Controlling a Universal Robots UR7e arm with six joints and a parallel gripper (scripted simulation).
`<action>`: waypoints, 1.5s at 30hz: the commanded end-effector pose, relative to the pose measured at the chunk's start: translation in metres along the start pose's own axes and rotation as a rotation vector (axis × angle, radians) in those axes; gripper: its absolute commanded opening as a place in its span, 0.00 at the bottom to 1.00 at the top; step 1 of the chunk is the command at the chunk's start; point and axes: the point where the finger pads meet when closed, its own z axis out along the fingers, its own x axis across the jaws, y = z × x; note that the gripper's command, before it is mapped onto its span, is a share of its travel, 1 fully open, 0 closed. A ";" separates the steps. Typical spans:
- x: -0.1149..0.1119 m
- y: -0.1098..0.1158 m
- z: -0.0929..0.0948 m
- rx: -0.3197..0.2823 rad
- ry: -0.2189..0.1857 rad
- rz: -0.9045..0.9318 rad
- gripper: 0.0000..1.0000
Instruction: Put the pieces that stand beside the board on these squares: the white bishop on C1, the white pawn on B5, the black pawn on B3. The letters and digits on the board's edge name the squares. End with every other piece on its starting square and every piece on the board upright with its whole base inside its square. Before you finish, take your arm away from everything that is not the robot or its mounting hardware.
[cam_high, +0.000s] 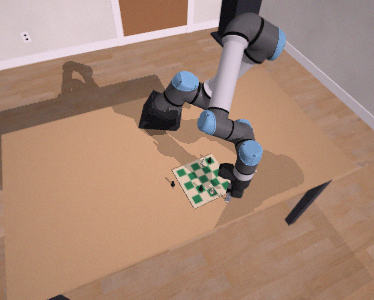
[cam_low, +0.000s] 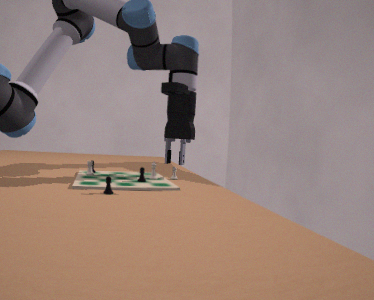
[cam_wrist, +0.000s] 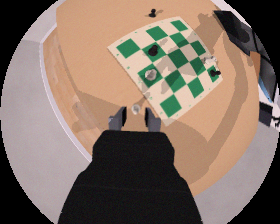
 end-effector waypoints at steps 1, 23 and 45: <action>0.000 0.000 0.001 0.000 -0.001 0.000 0.68; 0.000 0.000 0.032 0.000 -0.001 0.000 0.68; 0.000 0.000 0.032 0.000 -0.001 0.000 0.68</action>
